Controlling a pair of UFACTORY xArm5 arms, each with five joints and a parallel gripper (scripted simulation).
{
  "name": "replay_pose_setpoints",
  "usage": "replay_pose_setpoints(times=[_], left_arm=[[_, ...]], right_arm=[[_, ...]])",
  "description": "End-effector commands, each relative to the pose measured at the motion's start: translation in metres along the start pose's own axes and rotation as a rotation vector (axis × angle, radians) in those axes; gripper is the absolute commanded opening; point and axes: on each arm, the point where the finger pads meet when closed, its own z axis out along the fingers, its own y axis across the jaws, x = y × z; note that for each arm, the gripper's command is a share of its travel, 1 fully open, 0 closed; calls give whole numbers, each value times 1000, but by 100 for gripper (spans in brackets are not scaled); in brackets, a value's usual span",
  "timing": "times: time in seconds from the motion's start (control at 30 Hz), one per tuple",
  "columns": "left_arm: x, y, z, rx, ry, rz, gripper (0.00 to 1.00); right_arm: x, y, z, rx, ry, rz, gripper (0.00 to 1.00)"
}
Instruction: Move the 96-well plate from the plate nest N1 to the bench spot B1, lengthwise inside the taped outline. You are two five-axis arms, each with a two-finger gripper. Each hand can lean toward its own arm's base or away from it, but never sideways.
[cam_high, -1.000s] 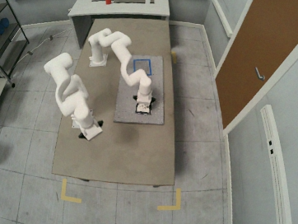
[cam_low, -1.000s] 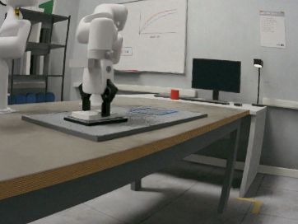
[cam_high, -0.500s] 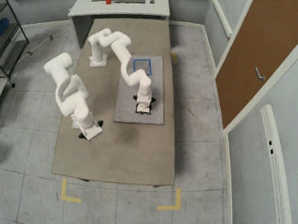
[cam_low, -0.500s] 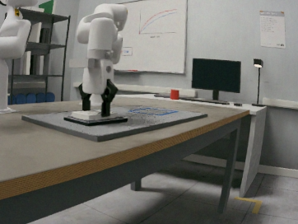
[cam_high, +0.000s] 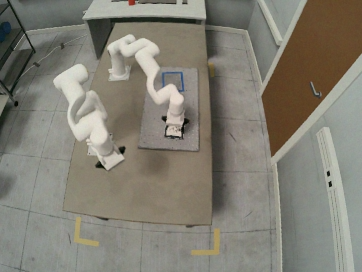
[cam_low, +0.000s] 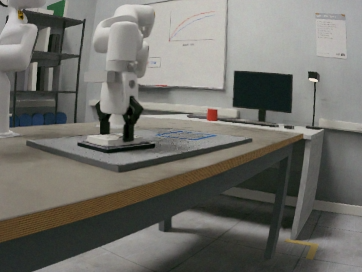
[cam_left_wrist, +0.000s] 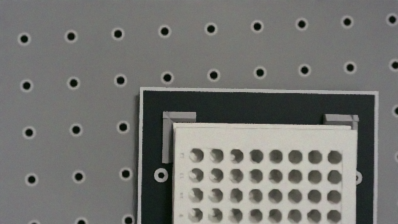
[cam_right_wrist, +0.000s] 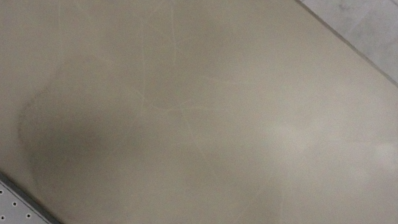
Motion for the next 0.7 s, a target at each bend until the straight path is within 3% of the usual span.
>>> replay_pose_setpoints(times=[0.0, 0.67], left_arm=[[1, -1, -3, 4, 4, 0, 0], [1, -1, -15, 4, 4, 0, 0]], right_arm=[[1, 0, -1, 0, 4, 0, 100], [1, 0, -1, 0, 4, 0, 100]])
